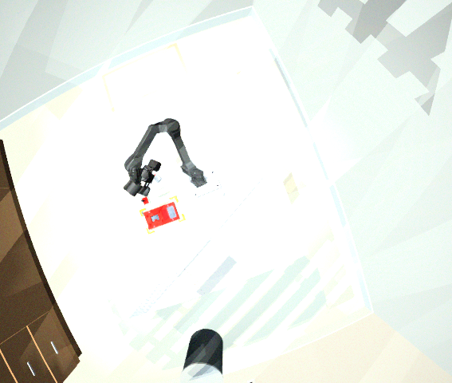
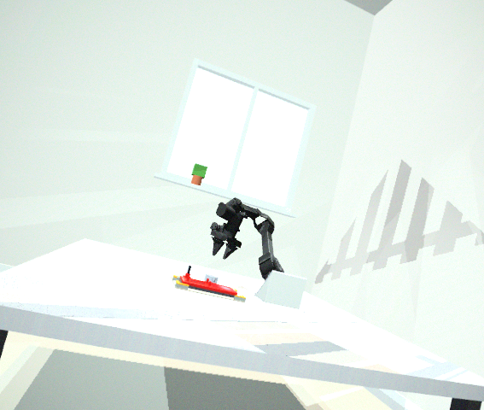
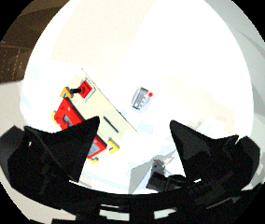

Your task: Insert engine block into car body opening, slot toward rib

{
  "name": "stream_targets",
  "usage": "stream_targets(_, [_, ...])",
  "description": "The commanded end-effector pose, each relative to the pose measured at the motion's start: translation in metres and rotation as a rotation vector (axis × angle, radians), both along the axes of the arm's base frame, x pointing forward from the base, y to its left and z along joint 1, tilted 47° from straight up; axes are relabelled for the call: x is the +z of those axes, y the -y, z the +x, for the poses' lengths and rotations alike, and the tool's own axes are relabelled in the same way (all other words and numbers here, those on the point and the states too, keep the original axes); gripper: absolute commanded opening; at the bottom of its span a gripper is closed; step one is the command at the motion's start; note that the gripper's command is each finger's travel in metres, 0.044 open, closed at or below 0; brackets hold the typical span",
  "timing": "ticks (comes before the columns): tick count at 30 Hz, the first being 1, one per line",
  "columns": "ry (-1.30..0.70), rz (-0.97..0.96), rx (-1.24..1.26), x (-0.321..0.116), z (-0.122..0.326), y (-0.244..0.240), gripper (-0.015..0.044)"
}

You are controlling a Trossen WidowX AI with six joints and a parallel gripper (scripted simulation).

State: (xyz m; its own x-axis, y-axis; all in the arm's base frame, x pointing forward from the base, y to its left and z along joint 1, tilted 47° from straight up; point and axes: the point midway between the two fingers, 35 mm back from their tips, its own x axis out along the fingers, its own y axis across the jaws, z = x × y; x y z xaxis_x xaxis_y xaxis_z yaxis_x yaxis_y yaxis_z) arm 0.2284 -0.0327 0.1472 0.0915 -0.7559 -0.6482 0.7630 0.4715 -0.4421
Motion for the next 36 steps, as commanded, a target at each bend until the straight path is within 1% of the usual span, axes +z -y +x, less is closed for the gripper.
stream_targets(1, [0.061, 0.025, -0.148, 0.0, 0.002, 0.01, 0.044])
stream_targets(8, [0.149, 0.044, -0.346, 0.0, 0.005, 0.024, 0.044])
stream_targets(15, [0.151, 0.044, -0.351, 0.001, 0.005, 0.025, 0.044])
stream_targets(20, [0.152, 0.044, -0.351, -0.021, 0.002, 0.049, 0.044])
stream_targets(36, [0.152, 0.043, -0.351, -0.036, 0.002, 0.066, 0.044])
